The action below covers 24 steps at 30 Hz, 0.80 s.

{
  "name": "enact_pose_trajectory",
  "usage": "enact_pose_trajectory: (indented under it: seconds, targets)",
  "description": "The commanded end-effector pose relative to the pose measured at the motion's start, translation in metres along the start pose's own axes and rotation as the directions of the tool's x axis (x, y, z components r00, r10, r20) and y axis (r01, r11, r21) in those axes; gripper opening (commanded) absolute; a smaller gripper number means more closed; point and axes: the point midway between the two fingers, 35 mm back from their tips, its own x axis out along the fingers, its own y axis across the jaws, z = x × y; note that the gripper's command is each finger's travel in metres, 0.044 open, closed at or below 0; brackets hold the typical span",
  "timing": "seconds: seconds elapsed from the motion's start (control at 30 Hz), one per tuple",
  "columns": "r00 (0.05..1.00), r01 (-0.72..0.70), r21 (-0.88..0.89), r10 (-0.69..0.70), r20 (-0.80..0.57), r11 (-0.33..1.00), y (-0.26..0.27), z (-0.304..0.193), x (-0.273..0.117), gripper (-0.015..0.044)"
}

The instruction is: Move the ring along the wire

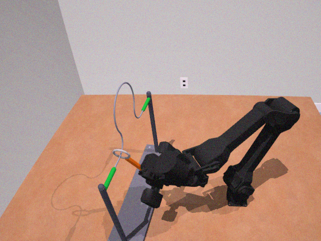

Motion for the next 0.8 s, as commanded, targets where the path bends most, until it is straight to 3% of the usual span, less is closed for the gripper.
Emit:
enact_pose_trajectory:
  seconds: [0.0, 0.77]
  targets:
    - [0.999, -0.043, 0.072, 0.044, -0.010, 0.997, 0.016, 0.002, -0.001, -0.0150]
    - [0.990, -0.132, 0.255, 0.140, -0.013, 0.958, 0.060, 0.011, -0.012, -0.0150]
